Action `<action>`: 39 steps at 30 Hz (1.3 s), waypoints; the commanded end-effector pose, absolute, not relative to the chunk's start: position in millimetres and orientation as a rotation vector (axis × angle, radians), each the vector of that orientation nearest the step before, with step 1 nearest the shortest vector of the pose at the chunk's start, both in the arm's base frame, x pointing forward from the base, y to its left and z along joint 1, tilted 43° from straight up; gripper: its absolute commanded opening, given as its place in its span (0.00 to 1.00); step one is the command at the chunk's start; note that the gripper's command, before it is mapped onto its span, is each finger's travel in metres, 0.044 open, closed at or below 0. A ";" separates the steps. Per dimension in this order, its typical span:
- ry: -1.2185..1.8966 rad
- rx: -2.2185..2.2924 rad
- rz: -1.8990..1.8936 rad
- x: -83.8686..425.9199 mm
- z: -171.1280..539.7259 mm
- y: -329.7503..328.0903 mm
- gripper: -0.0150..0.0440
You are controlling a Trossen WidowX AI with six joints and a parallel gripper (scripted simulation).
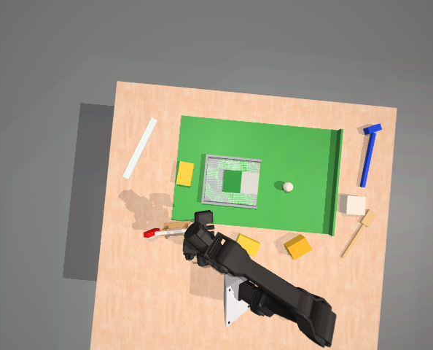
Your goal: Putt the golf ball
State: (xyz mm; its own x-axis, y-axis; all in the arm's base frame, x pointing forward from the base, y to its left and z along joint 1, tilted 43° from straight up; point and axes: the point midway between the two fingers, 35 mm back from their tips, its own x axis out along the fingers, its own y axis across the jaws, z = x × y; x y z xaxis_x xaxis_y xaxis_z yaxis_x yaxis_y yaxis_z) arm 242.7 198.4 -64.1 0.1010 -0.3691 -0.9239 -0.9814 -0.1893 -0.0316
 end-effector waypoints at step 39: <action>1.483 -1.696 1.097 244.8 -104.0 134.2 1.00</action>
